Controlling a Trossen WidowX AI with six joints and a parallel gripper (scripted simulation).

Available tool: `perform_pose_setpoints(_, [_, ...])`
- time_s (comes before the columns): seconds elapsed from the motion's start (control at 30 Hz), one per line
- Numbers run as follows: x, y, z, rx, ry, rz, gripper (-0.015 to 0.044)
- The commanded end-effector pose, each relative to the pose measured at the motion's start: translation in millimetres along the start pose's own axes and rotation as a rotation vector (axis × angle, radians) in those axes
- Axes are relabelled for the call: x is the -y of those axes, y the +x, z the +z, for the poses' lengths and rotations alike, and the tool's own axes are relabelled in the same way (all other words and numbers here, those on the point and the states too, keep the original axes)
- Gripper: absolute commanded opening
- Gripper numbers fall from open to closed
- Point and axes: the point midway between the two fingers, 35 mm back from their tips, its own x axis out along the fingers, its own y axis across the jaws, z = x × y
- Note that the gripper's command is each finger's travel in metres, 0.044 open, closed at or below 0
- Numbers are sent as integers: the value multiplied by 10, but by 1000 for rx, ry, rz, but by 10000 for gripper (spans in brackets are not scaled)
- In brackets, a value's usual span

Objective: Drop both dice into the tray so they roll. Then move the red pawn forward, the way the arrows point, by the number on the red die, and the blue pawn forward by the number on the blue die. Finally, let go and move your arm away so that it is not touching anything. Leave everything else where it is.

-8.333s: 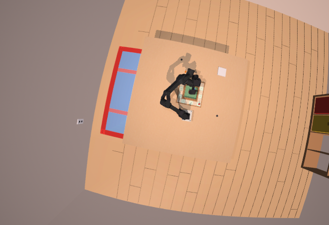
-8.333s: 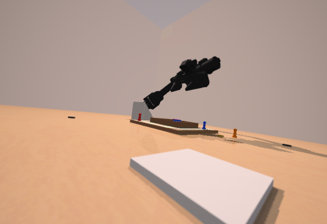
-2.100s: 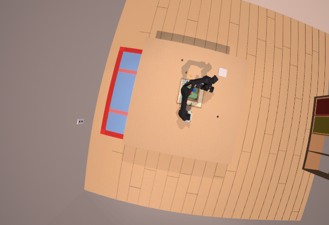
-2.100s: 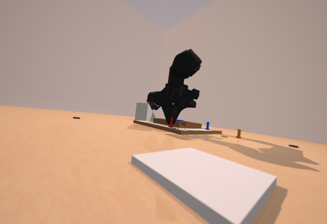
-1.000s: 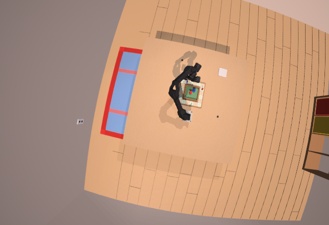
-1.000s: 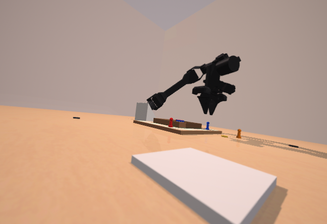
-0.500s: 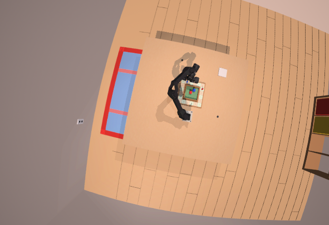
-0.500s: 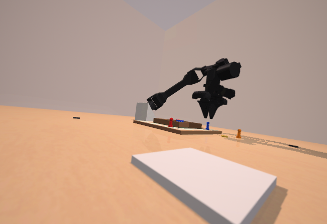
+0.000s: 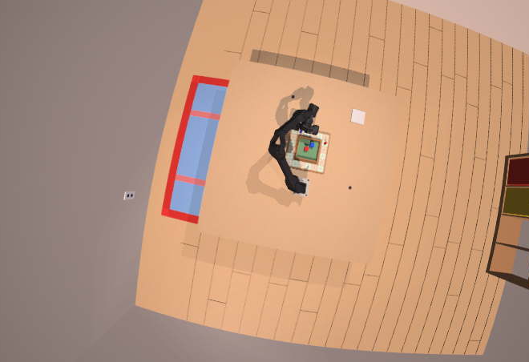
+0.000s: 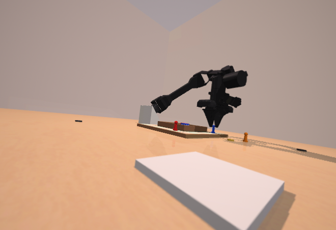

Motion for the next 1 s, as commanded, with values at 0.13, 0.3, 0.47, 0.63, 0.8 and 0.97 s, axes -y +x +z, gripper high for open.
perform_pose_setpoints(0.13, [-4,121,-9,1,5,4,200])
perform_pose_setpoints(0.3, [-6,161,-11,1,5,5,174])
perform_pose_setpoints(0.47, [-6,161,-11,1,5,5,62])
perform_pose_setpoints(0.63, [-6,161,-11,1,5,5,29])
perform_pose_setpoints(0.8, [-6,161,-11,1,5,5,0])
perform_pose_setpoints(0.97, [6,-36,23,8,21,2,0])
